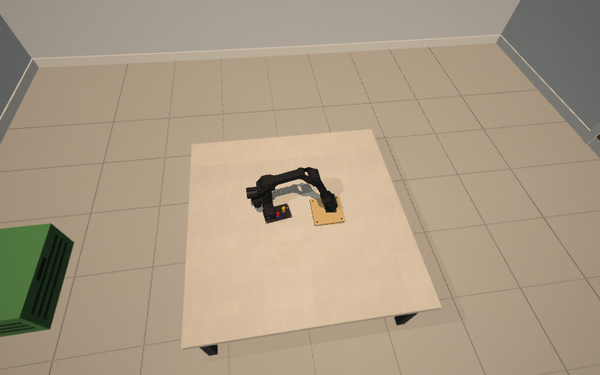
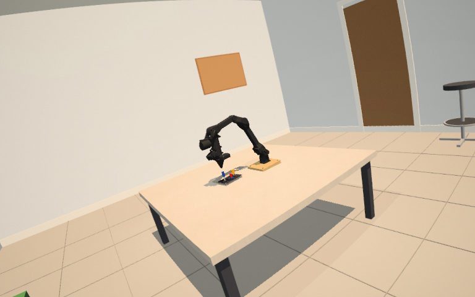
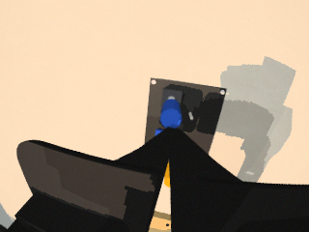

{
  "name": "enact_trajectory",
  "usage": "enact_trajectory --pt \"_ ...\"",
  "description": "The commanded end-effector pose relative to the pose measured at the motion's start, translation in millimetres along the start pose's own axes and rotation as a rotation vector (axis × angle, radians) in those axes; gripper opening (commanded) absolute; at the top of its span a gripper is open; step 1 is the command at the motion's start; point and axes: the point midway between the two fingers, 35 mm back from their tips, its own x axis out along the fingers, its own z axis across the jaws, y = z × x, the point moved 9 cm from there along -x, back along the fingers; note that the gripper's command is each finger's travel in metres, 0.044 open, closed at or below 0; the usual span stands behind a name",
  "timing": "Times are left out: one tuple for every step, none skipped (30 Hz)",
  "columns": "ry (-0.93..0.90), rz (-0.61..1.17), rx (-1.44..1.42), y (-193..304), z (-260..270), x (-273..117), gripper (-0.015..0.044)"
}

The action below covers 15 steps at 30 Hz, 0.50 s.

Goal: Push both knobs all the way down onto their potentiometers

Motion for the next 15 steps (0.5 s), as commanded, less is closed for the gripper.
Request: enact_trajectory --pt "-0.004 0.003 0.006 0.2 0.4 4.1 0.0" --pt "-0.004 0.003 0.006 0.1 0.4 5.3 0.0" --pt "-0.004 0.003 0.006 0.1 0.4 6.8 0.0" --pt "-0.004 0.003 0.006 0.1 0.4 8.4 0.0" --pt "-0.004 0.003 0.006 0.1 0.4 10.1 0.0" --pt "-0.004 0.003 0.006 0.1 0.4 11.8 0.0" --pt "-0.004 0.003 0.006 0.1 0.4 13.4 0.0" --pt "-0.004 0.003 0.006 0.1 0.4 15.1 0.0" --pt "-0.004 0.003 0.006 0.1 0.4 16.8 0.0" --pt "-0.004 0.003 0.006 0.2 0.4 18.4 0.0" --pt "-0.004 0.003 0.006 0.2 0.4 20.1 0.0" --pt "-0.004 0.003 0.006 0.3 0.4 21.2 0.0" --pt "-0.004 0.003 0.006 0.3 0.4 22.0 0.0" --pt "-0.004 0.003 0.006 0.3 0.4 22.4 0.0" --pt "-0.004 0.003 0.006 0.3 0.4 22.6 0.0"
